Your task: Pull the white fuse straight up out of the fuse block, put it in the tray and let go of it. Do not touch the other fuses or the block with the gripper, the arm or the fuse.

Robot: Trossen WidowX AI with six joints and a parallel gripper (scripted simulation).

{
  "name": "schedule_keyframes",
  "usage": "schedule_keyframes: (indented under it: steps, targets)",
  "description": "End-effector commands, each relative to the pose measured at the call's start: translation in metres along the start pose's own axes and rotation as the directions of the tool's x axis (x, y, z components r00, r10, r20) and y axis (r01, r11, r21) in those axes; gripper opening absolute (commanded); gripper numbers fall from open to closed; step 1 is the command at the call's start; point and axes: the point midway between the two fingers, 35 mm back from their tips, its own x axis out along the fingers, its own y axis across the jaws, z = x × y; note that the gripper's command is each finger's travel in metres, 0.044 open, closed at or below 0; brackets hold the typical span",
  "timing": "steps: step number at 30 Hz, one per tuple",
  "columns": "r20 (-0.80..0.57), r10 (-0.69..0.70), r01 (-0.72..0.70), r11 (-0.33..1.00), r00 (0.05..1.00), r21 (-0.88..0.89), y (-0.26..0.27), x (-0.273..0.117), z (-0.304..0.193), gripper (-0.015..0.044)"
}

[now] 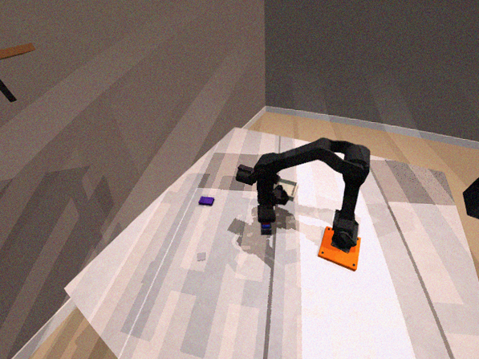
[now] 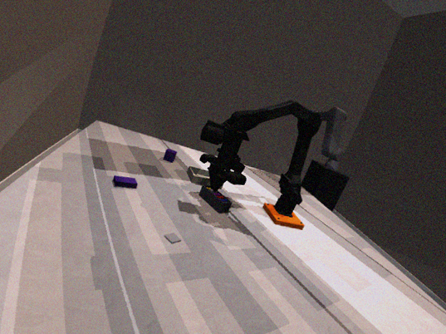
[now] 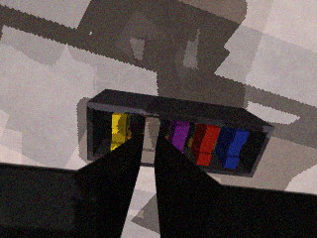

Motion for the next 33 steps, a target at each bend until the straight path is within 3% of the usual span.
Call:
schedule_keyframes:
  steps: [1,33]
  targets:
    - [0.000,0.001,-0.001,1.000,1.000,0.001,0.000,-0.003,0.000,0.0000]
    - [0.001,0.003,-0.003,1.000,1.000,0.002,0.001,-0.019,0.000,0.0000]
